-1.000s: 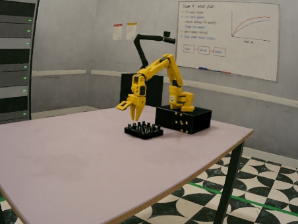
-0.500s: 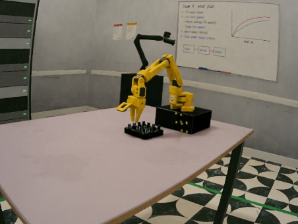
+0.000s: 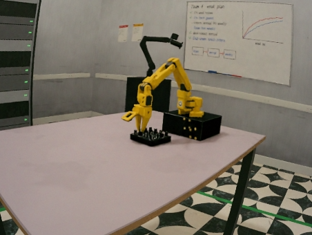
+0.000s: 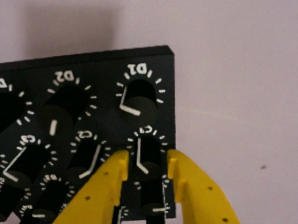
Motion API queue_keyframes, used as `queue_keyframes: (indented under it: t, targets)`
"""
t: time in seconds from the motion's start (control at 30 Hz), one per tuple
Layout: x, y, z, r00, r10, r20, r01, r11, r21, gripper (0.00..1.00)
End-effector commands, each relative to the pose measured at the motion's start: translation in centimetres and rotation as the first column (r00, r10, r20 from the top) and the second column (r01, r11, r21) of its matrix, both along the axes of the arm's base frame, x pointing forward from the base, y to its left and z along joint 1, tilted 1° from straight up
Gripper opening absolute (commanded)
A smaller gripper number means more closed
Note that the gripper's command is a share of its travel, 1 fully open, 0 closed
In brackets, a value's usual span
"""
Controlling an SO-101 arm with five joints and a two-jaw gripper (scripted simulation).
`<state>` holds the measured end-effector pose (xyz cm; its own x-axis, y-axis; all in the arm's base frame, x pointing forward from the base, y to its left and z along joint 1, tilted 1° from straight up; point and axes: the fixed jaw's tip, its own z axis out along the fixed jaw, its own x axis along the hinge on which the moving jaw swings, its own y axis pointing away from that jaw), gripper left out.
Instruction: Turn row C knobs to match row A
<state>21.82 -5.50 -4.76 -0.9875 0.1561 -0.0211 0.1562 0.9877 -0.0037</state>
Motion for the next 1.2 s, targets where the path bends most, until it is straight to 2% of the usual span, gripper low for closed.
queue_keyframes:
  t: [0.0, 0.83, 1.17]
  targets:
    - [-0.32, -0.06, -0.51, 1.0, 0.001, -0.012, -0.001, 1.0, 0.005, 0.1]
    - [-0.36, -0.3, -0.52, 1.0, 0.001, -0.012, -0.001, 1.0, 0.005, 0.09]
    - [-0.36, -0.3, -0.52, 1.0, 0.001, -0.012, -0.001, 1.0, 0.005, 0.06]
